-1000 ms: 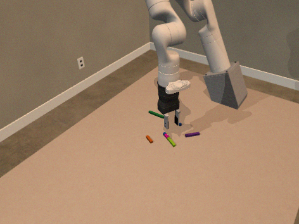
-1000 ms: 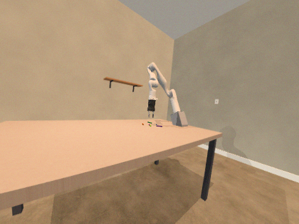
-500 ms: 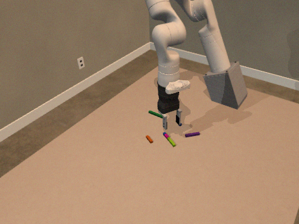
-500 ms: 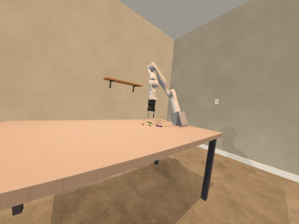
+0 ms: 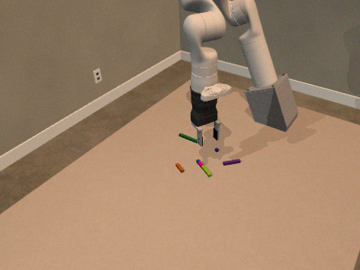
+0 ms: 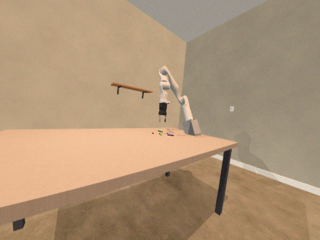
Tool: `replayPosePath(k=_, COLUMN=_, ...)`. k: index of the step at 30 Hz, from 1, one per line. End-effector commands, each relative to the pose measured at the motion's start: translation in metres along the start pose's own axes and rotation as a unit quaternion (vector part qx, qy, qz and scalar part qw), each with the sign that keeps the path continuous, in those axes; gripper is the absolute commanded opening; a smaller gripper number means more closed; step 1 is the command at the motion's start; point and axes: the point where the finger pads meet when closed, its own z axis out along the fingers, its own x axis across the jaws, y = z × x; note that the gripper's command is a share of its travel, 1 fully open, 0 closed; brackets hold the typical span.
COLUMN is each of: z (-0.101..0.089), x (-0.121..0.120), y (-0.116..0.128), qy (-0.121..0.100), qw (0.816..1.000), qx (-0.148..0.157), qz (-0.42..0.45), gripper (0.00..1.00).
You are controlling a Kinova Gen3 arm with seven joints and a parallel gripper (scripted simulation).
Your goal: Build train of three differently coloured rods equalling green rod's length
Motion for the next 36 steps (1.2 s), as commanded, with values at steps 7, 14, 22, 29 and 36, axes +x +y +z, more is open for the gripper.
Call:
replayPosePath(k=7, z=-0.043, x=0.005, y=-0.001, qy=0.007, qw=1.0, qx=0.006, qz=0.003, gripper=1.0)
replayPosePath(k=14, z=-0.054, x=0.005, y=-0.001, qy=0.007, qw=1.0, qx=0.006, qz=0.003, gripper=1.0)
replayPosePath(k=22, z=-0.054, x=0.005, y=-0.001, qy=0.007, qw=1.0, qx=0.006, qz=0.003, gripper=1.0)
replayPosePath(k=29, z=-0.054, x=0.005, y=-0.001, qy=0.007, qw=1.0, qx=0.006, qz=0.003, gripper=1.0)
replayPosePath(k=36, z=-0.054, x=0.005, y=-0.001, qy=0.007, qw=1.0, qx=0.006, qz=0.003, gripper=1.0)
